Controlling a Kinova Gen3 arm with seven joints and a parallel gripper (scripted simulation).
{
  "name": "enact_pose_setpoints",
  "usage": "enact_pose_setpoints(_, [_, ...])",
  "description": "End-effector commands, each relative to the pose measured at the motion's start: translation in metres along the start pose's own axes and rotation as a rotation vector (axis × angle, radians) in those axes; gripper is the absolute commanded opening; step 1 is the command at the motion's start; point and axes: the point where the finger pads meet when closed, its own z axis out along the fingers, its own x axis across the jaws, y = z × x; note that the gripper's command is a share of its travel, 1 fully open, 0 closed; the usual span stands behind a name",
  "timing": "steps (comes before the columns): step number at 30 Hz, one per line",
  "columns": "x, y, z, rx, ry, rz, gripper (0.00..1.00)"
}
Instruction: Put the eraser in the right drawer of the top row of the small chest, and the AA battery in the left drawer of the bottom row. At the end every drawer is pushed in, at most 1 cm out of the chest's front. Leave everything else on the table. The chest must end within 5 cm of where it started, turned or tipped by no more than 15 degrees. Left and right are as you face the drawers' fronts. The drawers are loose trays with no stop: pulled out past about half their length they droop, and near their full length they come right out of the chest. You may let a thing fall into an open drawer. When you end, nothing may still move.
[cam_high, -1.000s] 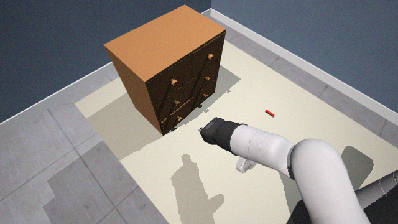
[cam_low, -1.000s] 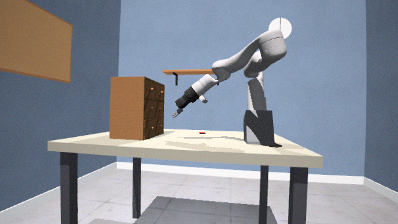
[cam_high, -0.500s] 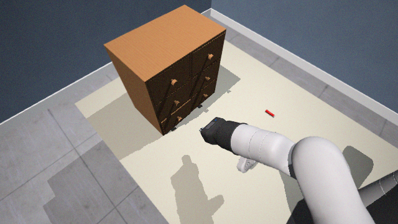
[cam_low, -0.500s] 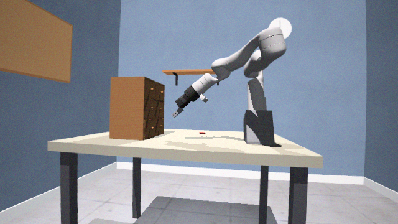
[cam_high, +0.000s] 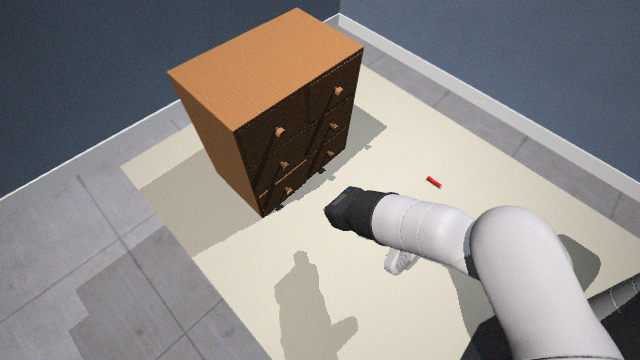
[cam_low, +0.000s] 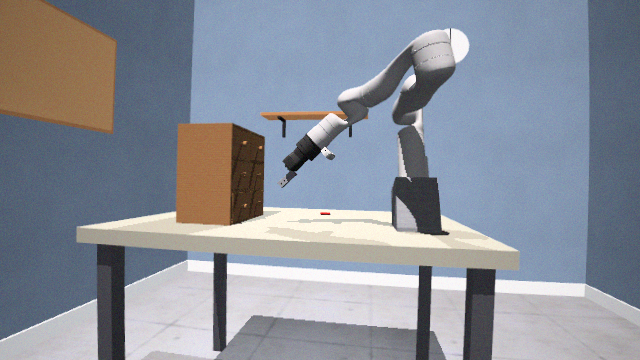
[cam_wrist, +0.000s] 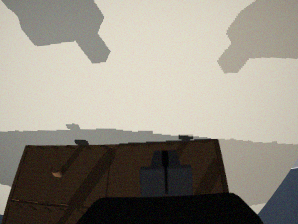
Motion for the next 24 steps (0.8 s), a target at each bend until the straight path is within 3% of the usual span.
enact_pose_setpoints(1, [0.002, 0.004, -0.003, 0.017, 0.004, 0.010, 0.00])
enact_pose_setpoints(24, [0.001, 0.010, -0.029, 0.206, 0.000, 0.007, 0.00])
